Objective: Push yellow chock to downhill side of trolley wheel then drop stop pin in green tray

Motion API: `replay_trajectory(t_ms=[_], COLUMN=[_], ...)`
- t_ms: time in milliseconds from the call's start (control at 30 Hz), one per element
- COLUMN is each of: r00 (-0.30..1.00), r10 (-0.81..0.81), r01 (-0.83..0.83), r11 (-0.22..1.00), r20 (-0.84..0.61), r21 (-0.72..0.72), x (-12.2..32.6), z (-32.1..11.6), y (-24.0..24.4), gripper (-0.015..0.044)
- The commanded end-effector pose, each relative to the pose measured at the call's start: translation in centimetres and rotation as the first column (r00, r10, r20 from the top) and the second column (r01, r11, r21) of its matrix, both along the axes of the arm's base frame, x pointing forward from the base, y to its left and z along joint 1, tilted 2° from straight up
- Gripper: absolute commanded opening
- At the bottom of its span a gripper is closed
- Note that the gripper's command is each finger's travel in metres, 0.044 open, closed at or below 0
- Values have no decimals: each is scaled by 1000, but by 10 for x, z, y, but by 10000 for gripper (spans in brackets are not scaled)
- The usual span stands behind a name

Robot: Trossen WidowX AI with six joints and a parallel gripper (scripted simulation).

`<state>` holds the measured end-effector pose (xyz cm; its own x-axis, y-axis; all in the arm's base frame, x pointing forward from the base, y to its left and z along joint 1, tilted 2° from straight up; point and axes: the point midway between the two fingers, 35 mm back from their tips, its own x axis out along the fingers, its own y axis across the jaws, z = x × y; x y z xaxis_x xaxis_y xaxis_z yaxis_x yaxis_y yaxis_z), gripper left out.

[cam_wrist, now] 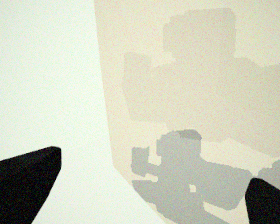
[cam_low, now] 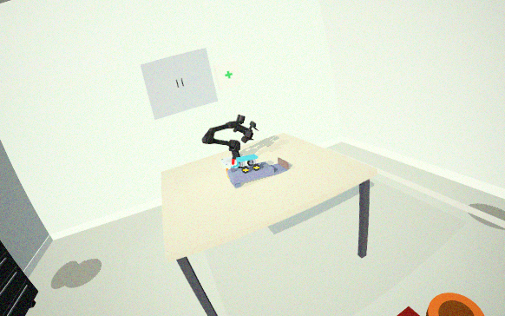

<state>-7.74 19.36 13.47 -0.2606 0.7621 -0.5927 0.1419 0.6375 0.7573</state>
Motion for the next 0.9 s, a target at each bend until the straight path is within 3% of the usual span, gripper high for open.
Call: replay_trajectory(t_ms=[0,233,867], r00=[1000,995,901], r10=[-1,-75,-359], r01=[1,77,401], r11=[1000,997,902], r20=[1,59,243], r21=[0,-21,-156], x=[0,21,118], z=[0,1,-4], y=[0,9,16], gripper=[374,190,190])
